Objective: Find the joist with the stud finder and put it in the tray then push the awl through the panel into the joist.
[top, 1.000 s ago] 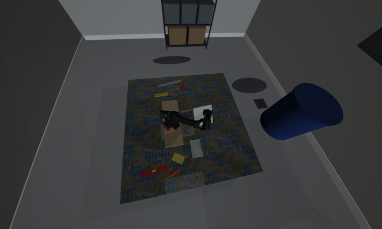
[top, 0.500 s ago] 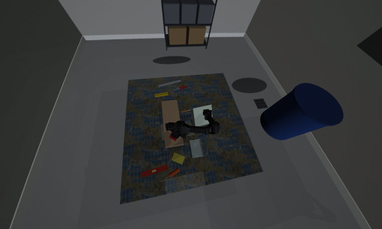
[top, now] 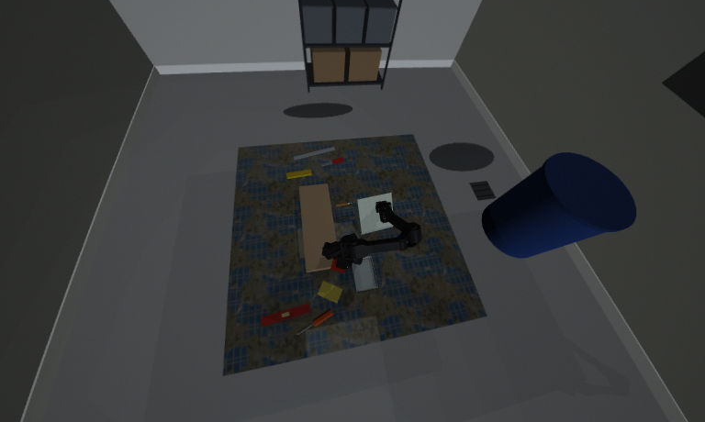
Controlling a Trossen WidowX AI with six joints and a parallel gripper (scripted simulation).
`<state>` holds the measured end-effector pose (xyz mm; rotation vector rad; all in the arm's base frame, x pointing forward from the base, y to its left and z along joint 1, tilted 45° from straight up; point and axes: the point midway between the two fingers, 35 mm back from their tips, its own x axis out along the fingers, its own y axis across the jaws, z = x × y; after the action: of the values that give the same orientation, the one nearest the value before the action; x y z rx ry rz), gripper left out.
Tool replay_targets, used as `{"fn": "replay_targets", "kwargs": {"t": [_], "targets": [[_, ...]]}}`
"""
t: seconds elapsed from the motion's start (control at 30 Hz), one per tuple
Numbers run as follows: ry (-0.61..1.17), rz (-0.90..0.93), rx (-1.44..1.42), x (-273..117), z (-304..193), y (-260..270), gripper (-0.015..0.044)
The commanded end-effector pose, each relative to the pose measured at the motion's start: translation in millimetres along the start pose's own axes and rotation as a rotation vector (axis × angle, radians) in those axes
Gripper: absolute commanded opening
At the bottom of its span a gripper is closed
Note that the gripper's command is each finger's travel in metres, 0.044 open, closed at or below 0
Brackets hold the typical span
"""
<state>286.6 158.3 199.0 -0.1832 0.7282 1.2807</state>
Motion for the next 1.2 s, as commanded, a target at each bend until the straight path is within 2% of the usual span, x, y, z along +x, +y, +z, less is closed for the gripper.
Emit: {"fn": "replay_targets", "kwargs": {"t": [0.0,0.6,1.17], "targets": [[-0.022,0.021,-0.067,0,7,22,0.0],[-0.099,0.158,-0.353,-1,16,132,0.0],[-0.095,0.164,-0.366,18,12,134,0.0]]}}
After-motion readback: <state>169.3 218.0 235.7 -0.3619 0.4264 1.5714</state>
